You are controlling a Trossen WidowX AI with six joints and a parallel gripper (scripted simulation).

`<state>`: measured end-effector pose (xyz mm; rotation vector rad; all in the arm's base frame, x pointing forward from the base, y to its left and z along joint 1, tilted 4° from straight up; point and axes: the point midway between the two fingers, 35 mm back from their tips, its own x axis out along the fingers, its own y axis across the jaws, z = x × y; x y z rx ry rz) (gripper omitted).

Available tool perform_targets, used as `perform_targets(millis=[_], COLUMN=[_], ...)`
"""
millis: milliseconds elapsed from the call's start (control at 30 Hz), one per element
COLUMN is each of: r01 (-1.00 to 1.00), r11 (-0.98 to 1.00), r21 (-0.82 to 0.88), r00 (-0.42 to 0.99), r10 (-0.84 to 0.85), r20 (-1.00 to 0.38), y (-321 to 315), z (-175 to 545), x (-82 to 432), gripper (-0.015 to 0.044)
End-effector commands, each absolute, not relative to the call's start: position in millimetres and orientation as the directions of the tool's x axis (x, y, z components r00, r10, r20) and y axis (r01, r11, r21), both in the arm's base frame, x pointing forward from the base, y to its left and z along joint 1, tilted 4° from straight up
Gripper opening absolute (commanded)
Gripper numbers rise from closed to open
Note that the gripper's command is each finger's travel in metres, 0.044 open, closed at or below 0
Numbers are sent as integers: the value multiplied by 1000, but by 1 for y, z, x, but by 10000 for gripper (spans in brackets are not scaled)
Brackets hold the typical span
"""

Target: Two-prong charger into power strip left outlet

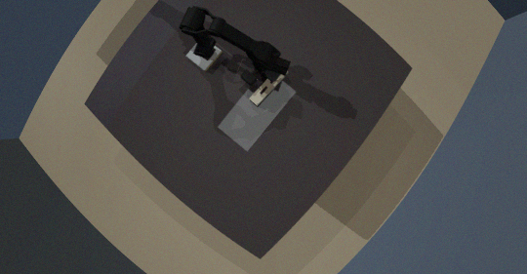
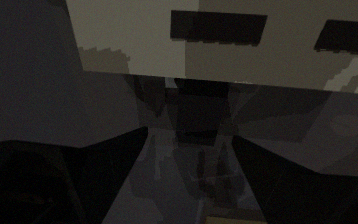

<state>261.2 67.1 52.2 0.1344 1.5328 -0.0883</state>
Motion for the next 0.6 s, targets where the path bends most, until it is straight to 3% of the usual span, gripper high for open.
perform_targets(millis=[0,567], r01=[145,145], r11=[989,989], r21=[27,27], r00=[36,34], r10=[22,22], r20=[-999,-999], y=[67,70], z=[51,48], x=[255,233], gripper=[440,440])
